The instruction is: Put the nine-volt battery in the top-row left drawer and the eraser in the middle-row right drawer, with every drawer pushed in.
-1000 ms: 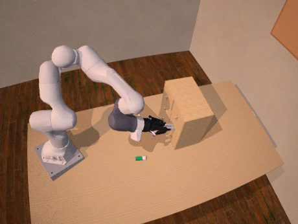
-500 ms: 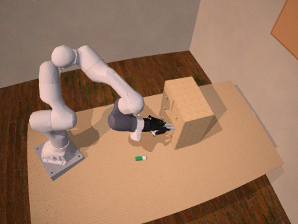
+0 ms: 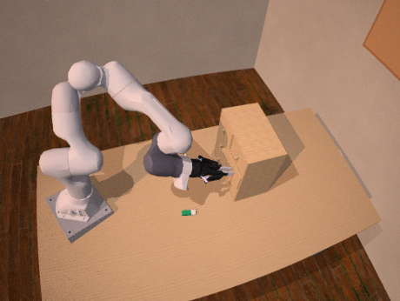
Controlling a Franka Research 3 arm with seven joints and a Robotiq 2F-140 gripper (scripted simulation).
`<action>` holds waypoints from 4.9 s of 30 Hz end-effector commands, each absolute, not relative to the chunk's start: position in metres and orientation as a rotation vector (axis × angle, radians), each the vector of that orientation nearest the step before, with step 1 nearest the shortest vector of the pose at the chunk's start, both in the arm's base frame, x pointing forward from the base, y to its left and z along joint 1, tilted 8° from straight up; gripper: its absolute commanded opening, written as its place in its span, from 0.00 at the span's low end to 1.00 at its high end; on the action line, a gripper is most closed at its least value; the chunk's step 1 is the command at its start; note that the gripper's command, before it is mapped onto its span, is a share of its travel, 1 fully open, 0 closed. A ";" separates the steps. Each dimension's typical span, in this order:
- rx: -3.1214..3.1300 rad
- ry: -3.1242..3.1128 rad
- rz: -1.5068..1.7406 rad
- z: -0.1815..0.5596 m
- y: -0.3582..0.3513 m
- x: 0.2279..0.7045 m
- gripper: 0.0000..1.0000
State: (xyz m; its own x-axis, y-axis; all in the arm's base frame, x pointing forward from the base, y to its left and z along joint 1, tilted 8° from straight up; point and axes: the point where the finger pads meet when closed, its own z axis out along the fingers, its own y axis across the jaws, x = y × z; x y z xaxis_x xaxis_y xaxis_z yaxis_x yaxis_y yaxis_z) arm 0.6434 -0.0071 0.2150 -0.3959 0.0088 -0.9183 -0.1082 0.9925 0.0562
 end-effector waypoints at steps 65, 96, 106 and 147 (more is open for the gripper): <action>-0.071 1.975 0.127 0.207 -0.014 0.580 0.10; -0.071 1.975 0.127 0.201 -0.018 0.535 0.20; -0.071 1.975 0.127 0.204 -0.020 0.520 0.20; -0.081 2.104 0.127 0.225 -0.027 0.465 0.20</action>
